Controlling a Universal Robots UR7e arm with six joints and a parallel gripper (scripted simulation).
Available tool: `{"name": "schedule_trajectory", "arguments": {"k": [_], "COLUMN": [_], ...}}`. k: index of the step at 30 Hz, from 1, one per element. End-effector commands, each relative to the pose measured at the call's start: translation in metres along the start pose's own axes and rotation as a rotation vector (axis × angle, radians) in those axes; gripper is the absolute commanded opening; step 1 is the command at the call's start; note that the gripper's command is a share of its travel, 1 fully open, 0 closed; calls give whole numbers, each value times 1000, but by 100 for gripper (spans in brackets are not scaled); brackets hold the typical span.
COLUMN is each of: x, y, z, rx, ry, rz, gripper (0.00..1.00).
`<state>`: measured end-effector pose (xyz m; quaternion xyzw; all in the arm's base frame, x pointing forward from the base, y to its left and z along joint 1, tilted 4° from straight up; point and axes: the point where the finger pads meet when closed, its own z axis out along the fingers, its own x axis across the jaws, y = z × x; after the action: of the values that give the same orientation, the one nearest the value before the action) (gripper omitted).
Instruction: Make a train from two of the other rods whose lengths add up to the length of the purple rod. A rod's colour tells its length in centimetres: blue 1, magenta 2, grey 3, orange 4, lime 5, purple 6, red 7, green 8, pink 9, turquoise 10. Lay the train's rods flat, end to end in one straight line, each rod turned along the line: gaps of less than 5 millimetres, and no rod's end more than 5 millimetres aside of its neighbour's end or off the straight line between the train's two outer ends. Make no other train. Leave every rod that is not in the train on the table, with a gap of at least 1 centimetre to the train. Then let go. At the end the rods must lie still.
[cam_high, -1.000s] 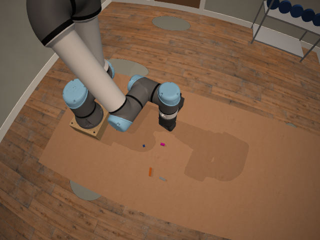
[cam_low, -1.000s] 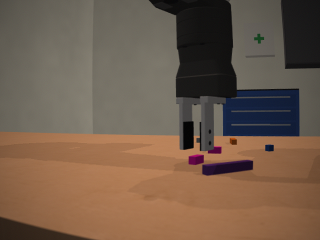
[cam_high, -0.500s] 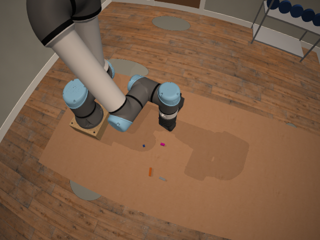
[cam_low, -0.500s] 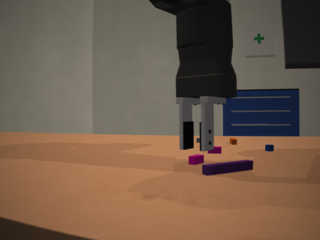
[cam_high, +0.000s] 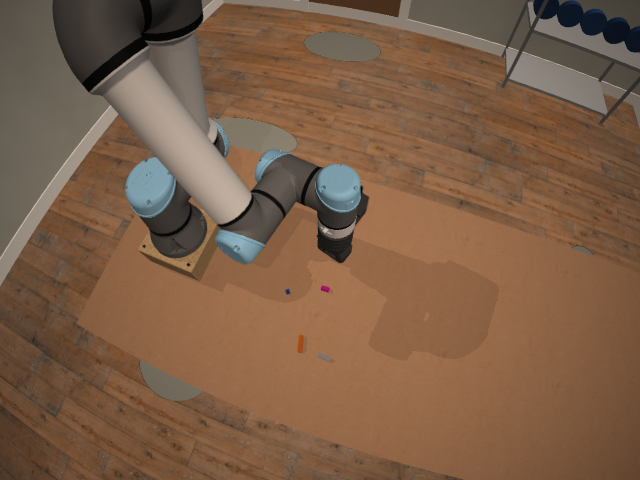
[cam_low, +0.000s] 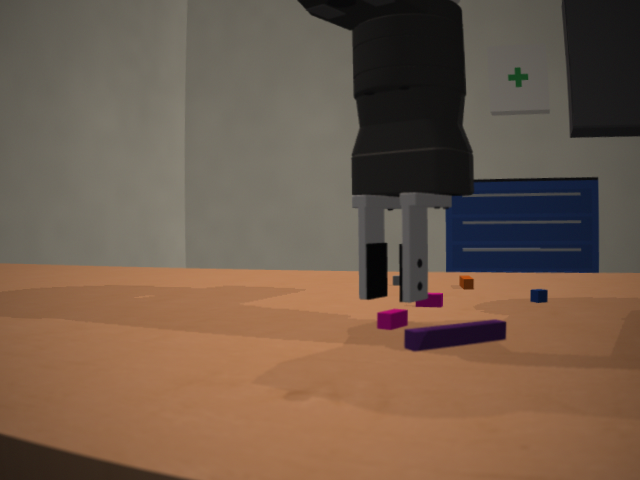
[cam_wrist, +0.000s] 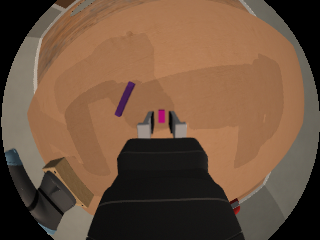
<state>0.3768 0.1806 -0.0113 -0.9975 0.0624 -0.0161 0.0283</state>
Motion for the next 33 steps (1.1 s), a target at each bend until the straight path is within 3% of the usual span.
{"name": "schedule_trajectory", "arguments": {"k": [1,33], "x": [0,0], "y": [0,0], "z": [0,17], "rx": [0,0], "ry": [1,1], "rz": [0,0], "gripper": [54,54]}}
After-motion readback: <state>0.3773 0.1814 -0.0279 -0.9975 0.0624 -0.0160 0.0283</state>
